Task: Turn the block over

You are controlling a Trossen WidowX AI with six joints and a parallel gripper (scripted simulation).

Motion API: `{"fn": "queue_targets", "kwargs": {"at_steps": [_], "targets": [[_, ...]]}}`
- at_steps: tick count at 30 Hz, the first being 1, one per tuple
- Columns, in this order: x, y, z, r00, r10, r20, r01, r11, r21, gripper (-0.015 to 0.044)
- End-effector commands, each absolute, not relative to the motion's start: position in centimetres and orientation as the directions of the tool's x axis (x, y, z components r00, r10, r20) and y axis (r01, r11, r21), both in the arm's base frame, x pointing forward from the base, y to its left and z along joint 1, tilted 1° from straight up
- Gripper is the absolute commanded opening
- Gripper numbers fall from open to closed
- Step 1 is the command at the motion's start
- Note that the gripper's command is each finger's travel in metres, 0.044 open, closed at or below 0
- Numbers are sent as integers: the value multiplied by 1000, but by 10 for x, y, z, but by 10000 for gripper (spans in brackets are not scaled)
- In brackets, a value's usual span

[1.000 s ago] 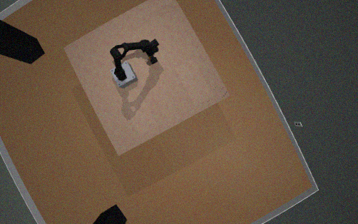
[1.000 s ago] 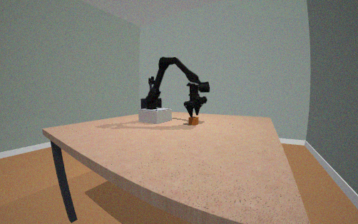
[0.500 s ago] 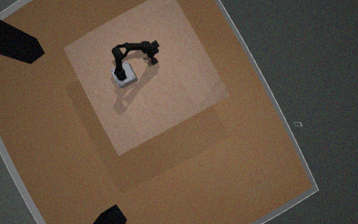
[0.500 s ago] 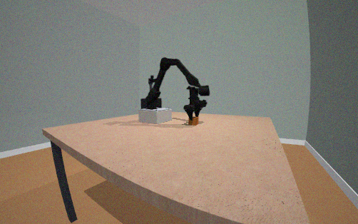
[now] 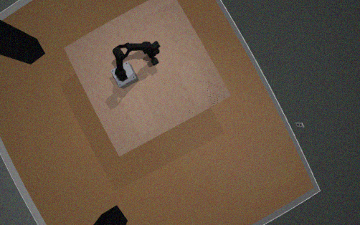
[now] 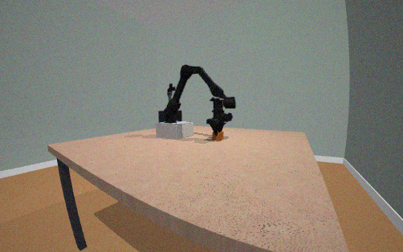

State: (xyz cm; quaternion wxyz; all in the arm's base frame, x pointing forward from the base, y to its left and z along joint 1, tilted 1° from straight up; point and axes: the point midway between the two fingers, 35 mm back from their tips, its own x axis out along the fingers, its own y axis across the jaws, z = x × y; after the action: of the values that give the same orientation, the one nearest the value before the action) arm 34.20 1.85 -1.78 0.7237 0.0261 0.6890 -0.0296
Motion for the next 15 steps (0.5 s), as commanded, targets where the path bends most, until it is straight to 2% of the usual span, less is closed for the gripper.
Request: {"fn": "queue_targets", "kwargs": {"at_steps": [1,13,15], "targets": [[340,19,-21,39,-5,-999,81,997,-2,183],[340,19,-21,39,-5,-999,81,997,-2,103],[340,19,-16,39,-5,-999,81,997,-2,51]]}}
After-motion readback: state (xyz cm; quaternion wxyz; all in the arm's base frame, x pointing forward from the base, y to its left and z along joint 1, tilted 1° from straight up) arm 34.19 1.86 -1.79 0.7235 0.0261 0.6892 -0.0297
